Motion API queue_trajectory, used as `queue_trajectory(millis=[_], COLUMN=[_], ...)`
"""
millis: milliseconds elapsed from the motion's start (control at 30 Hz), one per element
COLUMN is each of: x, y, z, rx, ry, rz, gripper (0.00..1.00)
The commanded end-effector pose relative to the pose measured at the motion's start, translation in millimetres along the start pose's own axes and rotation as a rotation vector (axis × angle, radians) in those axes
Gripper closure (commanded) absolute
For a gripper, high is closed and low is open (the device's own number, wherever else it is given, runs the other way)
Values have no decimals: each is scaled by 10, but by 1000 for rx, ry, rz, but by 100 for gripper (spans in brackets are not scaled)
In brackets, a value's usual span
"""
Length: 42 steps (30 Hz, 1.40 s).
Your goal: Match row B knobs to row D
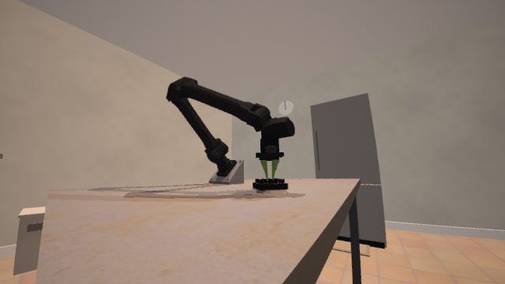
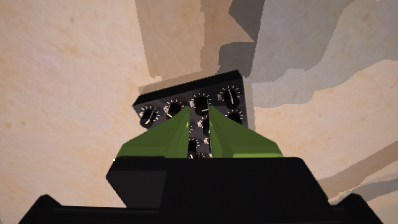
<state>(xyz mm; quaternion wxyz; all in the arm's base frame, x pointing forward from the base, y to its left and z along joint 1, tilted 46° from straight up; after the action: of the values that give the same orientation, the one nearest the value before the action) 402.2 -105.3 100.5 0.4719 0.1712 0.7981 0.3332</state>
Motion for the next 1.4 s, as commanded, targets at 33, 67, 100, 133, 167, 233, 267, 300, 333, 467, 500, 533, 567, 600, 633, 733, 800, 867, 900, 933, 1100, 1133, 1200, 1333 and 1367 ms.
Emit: queue_trajectory(millis=[33,67,100,133,167,233,267,300,333,467,500,533,567,600,633,733,800,867,900,933,1100,1133,1200,1333,1367], x=[-37,-26,-5,3,9,9,-7,-7,-7,-11,-11,-11,-11,-11,-11,-11,-11,-11,-11,-11,-11,-11,-11,-11,-11], y=[-62,-39,-26,-30,-39,-45,-36,-36,-36,-33,-33,-33,-33,-33,-33,-33,-33,-33,-33,-33,-33,-33,-33,-33,-33], z=[27,51,63,60,46,40,48,48,48,49,49,49,49,49,49,49,49,49,49,49,49,49,49,49,49], rx=[1,-5,-8,-8,-3,-2,-4,-4,-4,-5,-5,-5,-5,-5,-5,-5,-5,-5,-5,-5,-5,-5,-5,-5,-5], ry=[1,6,13,14,17,17,12,12,12,8,8,8,8,8,8,8,8,8,8,8,8,8,8,8,8], rz=[-2,-5,-7,-6,-4,-3,-4,-4,-4,-5,-5,-5,-5,-5,-5,-5,-5,-5,-5,-5,-5,-5,-5,-5,-5], gripper=[81,81,81,81,81,81,81,81,81,81,81,81,81,81,81,81,81,81,81,81,81,81,81,81,81])
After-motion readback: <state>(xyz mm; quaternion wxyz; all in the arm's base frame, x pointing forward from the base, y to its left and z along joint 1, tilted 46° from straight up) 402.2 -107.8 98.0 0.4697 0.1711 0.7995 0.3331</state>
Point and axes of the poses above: the point where the finger pads meet when closed, its own y axis back along the fingers, its own z axis across the jaws, x = y × z, the point moved 2 cm from there along y, back along the fingers, and after that the axes turned 9 degrees about -y, right-handed, at the moved point
